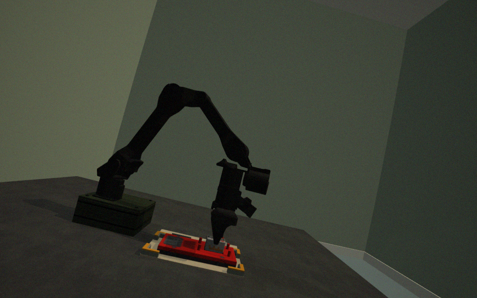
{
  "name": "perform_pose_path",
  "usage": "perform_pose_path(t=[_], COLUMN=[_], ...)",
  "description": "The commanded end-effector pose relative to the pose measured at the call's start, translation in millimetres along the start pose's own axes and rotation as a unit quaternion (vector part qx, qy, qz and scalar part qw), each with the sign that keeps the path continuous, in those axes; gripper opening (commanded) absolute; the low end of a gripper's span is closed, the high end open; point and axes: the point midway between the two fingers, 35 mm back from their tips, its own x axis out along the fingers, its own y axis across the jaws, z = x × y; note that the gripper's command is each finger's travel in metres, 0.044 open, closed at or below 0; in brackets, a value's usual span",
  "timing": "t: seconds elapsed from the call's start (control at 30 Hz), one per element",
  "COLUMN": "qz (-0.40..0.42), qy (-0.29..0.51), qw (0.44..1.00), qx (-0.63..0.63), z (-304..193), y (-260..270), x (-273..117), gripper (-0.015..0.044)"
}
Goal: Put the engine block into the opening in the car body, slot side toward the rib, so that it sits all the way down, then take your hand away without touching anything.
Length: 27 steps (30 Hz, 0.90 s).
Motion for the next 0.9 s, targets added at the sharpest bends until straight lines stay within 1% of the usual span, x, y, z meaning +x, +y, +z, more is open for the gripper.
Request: perform_pose_path(t=[0.0, 0.6, 0.87], qz=[0.003, 0.003, 0.0], qy=[0.0, 0.0, 0.0], qw=[1.0, 1.0, 1.0], qx=[0.002, 0.002, 0.0], z=[0.0, 0.0, 0.0], y=[0.9, 0.8, 0.0], x=[2.1, 5.7, 3.8], gripper=[0.0158, 0.0158, 0.0368])
